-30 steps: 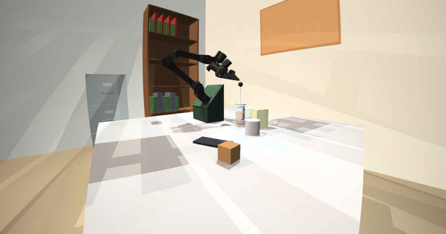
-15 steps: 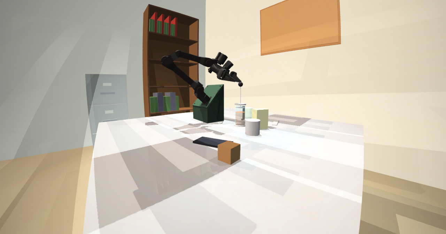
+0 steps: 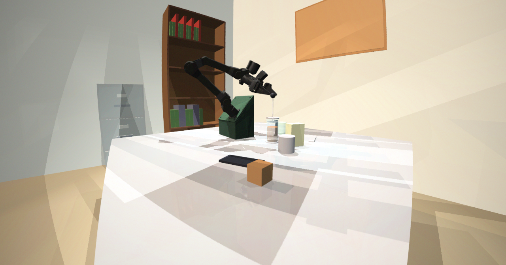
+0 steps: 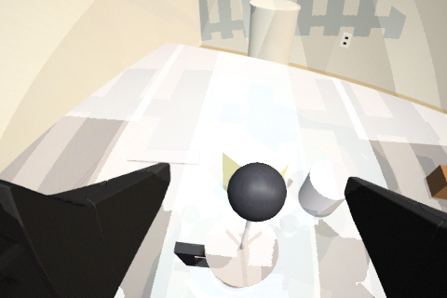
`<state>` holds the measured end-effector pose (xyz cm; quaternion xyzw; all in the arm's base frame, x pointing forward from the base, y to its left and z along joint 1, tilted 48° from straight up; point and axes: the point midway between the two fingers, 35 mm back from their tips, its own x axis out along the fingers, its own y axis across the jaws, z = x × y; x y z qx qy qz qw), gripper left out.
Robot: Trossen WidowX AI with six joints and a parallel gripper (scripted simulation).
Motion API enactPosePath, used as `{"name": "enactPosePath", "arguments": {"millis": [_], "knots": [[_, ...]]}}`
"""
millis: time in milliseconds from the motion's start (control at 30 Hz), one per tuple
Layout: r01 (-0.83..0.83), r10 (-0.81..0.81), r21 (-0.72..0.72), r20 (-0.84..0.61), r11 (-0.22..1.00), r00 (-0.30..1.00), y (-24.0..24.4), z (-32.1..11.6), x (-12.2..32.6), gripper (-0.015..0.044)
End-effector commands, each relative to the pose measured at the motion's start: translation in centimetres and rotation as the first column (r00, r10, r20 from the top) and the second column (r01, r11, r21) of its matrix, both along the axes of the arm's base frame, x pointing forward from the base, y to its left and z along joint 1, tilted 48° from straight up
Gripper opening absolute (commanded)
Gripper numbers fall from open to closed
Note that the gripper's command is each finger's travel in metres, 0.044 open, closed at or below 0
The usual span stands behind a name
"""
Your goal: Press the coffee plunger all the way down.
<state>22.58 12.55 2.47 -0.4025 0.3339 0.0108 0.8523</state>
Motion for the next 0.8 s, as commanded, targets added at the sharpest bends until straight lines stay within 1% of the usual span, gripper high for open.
{"name": "enactPosePath", "arguments": {"millis": [0,367,433,767], "knots": [[-0.006,0.006,-0.004,-0.005,1.000,1.000,-0.13,-0.32,0.20,0.0414],[-0.006,0.006,-0.004,-0.005,1.000,1.000,-0.13,-0.32,0.20,0.0125],[-0.006,0.006,-0.004,-0.005,1.000,1.000,-0.13,-0.32,0.20,0.0116],[-0.006,0.006,-0.004,-0.006,1.000,1.000,-0.17,-0.39,0.21,0.0116]]}}
